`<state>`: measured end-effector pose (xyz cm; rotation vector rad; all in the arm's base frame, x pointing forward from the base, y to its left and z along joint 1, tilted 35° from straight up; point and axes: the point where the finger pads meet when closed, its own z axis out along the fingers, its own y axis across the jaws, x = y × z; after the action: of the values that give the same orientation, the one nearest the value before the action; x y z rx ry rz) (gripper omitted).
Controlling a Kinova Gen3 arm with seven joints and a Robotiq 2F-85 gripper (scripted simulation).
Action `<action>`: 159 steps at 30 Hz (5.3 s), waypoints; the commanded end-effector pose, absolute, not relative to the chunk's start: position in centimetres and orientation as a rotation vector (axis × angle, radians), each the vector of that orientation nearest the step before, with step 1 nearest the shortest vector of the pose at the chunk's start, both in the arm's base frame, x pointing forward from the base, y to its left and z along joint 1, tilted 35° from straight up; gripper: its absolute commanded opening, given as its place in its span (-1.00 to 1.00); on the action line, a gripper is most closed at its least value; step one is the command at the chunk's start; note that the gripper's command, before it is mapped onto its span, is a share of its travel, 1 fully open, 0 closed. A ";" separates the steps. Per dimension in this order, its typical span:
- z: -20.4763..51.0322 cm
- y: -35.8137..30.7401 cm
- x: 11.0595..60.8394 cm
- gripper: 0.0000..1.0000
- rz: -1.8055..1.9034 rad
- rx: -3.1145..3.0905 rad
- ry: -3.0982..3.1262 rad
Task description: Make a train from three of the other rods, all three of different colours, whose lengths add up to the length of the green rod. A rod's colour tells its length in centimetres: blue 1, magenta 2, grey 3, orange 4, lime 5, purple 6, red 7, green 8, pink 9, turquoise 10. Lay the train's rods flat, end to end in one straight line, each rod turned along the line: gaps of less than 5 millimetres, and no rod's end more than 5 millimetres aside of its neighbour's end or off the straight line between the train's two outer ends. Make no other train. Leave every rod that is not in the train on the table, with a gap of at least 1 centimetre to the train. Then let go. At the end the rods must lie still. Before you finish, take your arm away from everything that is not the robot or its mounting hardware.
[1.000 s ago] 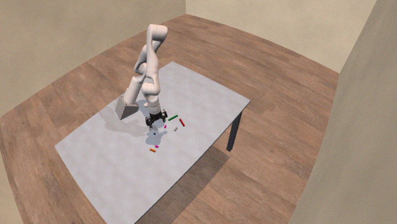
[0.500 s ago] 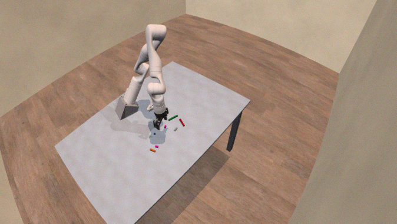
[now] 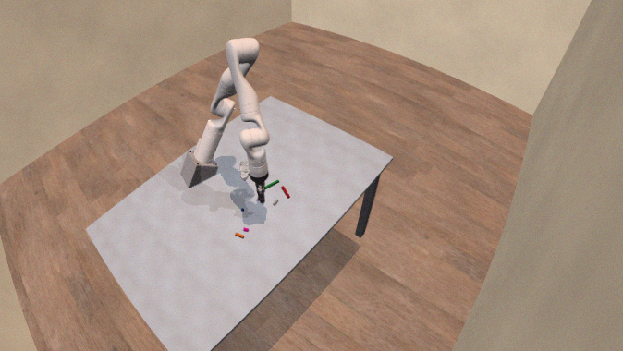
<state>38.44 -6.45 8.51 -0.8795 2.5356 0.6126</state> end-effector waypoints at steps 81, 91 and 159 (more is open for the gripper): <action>11.1 -2.6 41.7 -0.52 0.281 -1.831 1.791; 11.1 -2.6 41.7 -0.52 0.281 -1.831 1.791; 6.8 0.0 42.8 -0.52 0.281 -1.831 1.790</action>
<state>42.78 0.09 6.76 -1.8318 1.7899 0.2827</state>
